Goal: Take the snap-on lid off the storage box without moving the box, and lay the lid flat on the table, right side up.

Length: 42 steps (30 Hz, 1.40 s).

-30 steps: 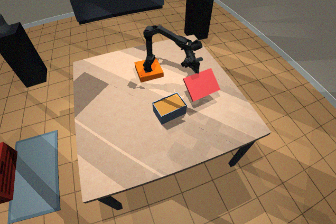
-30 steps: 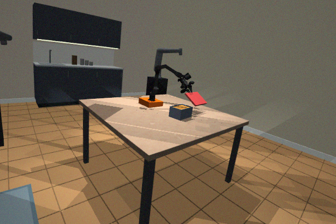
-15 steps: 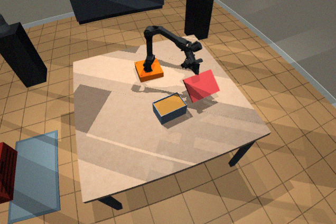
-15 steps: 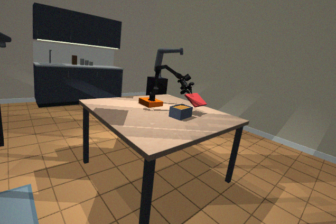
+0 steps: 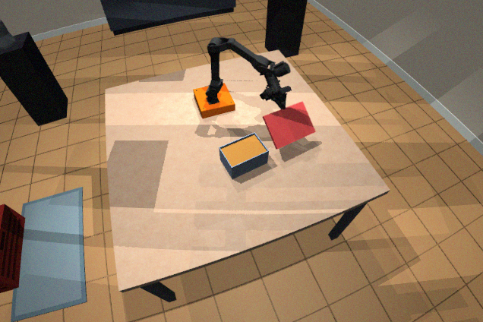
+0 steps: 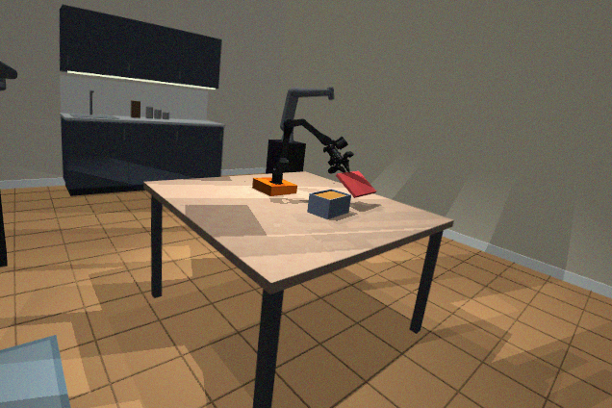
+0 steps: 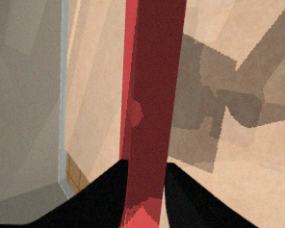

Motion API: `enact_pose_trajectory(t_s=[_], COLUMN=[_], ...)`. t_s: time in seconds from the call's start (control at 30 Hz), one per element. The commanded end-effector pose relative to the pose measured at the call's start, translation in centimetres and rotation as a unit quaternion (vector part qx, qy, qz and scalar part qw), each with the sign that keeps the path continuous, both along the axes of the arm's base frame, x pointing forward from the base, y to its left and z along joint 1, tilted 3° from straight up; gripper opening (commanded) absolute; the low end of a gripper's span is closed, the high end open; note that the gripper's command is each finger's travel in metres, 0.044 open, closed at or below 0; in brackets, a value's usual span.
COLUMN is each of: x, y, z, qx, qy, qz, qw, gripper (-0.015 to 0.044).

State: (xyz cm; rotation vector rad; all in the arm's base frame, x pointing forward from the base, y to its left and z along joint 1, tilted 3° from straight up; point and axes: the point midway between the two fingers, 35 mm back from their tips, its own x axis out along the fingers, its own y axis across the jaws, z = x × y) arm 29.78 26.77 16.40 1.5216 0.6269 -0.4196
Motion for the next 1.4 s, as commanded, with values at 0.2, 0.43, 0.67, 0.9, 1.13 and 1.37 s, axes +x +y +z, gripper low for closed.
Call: enact_pose_trajectory(t_s=[0.2, 0.43, 0.67, 0.9, 1.13, 1.37], x=[0.1, 0.1, 0.2, 0.2, 0.2, 0.2], y=[0.0, 0.1, 0.1, 0.2, 0.2, 0.2], z=[-0.7, -1.3, -1.9, -2.4, -3.0, -3.6], qx=[0.002, 0.002, 0.002, 0.002, 0.002, 0.002], qy=[-0.003, -0.003, -0.003, -0.003, -0.003, -0.003], qz=[-0.003, -0.003, -0.003, -0.003, -0.003, -0.003], qw=[1.000, 1.000, 1.000, 1.000, 1.000, 1.000], gripper=[0.0000, 0.0000, 0.0000, 0.0000, 0.0000, 0.0000])
